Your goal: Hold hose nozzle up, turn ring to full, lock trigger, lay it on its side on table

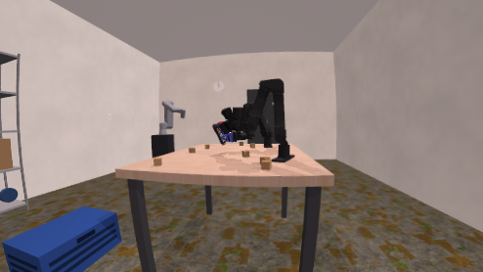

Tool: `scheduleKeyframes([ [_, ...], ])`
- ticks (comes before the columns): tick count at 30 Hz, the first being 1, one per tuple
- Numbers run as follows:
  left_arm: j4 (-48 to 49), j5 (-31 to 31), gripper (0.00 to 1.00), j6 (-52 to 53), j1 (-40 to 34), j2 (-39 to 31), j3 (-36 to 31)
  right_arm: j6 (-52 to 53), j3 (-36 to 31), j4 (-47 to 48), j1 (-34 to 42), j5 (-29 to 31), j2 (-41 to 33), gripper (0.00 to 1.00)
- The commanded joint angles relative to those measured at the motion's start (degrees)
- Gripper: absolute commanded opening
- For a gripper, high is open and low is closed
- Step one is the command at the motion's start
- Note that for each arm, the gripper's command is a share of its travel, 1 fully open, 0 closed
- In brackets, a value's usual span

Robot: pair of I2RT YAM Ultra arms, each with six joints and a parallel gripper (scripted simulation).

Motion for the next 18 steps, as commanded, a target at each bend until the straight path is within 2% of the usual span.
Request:
scheduleKeyframes([
  [1, 0.75, -0.45, 0.0, 0.71, 0.31, -0.94, 1.89, 0.31, 1.68, 5.6, 0.31, 0.3, -2.22, 0.35],
  [5, 0.5, -0.39, 0.0, 0.7, 0.13, -0.47, 1.49, 0.31, 1.68, 5.6, 0.31, 0.3, -2.22, 0.35],
  [6, 2.05, -0.83, 0.0, 11.41, -0.12, -0.9, 1.61, 0.36, 1.66, 5.6, 0.31, 0.29, -2.28, 0.35],
  [12, 1.66, -1.04, 0.0, 23.83, -1.07, -1.94, 1.54, 0.35, 1.66, 5.6, 0.31, 0.26, -2.28, 0.35],
  [18, 2.24, -0.83, 0.0, 38.41, -0.76, 0.03, 0.62, 0.33, 1.66, 5.6, 0.31, -0.02, -2.29, 0.35],
])
